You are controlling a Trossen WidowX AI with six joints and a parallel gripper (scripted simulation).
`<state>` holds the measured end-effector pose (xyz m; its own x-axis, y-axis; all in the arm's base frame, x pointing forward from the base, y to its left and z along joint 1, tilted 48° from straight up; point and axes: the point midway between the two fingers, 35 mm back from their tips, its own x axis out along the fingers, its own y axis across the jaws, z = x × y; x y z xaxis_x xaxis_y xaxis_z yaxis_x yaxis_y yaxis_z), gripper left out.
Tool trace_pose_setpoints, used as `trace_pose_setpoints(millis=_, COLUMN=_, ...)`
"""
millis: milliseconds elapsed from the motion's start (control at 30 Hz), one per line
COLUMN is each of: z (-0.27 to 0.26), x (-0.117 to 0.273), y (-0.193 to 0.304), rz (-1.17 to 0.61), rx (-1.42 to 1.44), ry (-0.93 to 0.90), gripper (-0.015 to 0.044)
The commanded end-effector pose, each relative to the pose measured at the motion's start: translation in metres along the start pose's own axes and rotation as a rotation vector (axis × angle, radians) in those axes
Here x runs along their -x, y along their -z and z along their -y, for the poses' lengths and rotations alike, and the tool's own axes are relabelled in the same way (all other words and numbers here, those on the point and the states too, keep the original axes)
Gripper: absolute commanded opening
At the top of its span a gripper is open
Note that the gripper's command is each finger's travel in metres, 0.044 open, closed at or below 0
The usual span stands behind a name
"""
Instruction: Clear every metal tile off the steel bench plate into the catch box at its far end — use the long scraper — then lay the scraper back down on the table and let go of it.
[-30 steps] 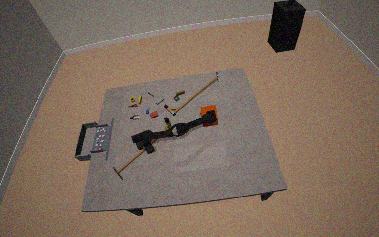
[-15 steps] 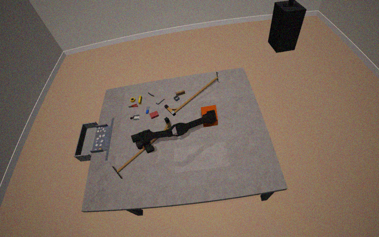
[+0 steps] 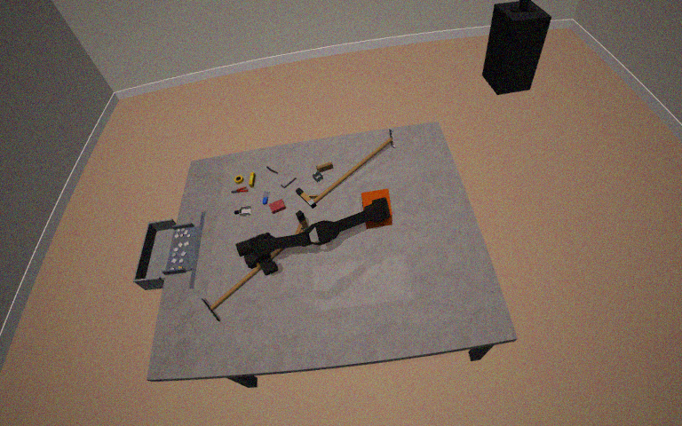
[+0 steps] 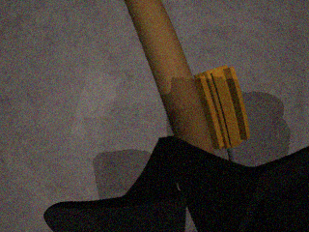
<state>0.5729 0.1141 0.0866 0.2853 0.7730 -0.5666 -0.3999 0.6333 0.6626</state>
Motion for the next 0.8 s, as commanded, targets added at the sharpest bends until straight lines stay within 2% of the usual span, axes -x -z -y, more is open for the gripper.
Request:
trace_pose_setpoints(millis=0, z=0.007, x=-0.005, y=0.005, rz=-0.013, rx=-0.011, ry=0.006, gripper=0.0000)
trace_pose_setpoints(millis=133, z=0.007, x=-0.005, y=0.005, rz=-0.013, rx=-0.011, ry=0.006, gripper=0.0000)
trace_pose_setpoints(millis=767, z=-0.008, x=0.057, y=-0.010, rz=0.052, rx=-0.022, ry=0.011, gripper=0.0000)
